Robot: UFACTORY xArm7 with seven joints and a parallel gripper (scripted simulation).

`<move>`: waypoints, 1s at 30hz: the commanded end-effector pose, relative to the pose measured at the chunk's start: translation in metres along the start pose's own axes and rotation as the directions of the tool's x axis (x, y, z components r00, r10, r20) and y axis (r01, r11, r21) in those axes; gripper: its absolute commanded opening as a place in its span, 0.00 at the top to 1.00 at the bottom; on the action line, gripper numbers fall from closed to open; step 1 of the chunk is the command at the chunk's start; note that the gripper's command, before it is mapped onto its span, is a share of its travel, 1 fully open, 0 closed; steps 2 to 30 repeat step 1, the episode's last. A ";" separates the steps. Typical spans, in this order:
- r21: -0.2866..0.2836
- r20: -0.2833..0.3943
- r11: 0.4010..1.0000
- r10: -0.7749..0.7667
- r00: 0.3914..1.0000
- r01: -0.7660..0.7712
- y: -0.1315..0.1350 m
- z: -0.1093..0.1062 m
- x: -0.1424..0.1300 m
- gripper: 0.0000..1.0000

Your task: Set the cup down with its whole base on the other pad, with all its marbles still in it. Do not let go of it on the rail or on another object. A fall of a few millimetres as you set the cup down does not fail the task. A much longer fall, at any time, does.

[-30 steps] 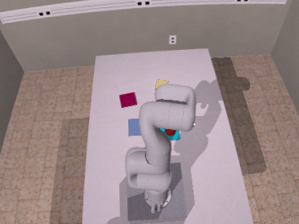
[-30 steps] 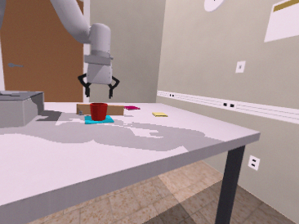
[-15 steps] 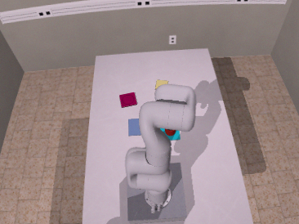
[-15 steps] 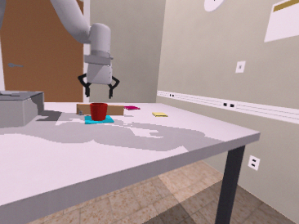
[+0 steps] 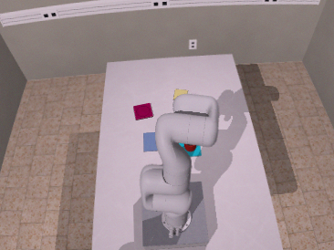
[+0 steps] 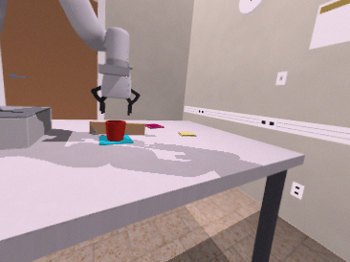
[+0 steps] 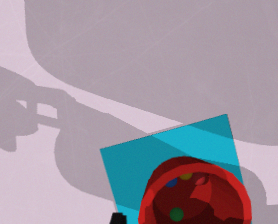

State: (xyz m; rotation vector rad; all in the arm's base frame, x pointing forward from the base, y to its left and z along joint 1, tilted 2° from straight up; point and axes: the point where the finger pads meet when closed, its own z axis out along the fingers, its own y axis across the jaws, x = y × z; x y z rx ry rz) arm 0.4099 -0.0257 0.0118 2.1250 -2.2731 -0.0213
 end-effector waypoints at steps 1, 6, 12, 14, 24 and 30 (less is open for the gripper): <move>0.004 0.000 1.000 0.000 1.000 0.000 -0.002 -0.001 0.000 0.00; 0.004 0.000 1.000 0.000 1.000 0.000 -0.002 -0.001 0.000 0.00; 0.004 0.000 1.000 0.000 1.000 0.000 -0.002 -0.001 0.000 0.00; 0.004 0.000 1.000 0.000 1.000 0.000 -0.002 -0.001 0.000 0.00; 0.004 0.000 1.000 0.000 1.000 0.000 -0.002 -0.001 0.000 0.00; 0.004 0.000 1.000 0.000 1.000 0.000 -0.002 -0.001 0.000 0.00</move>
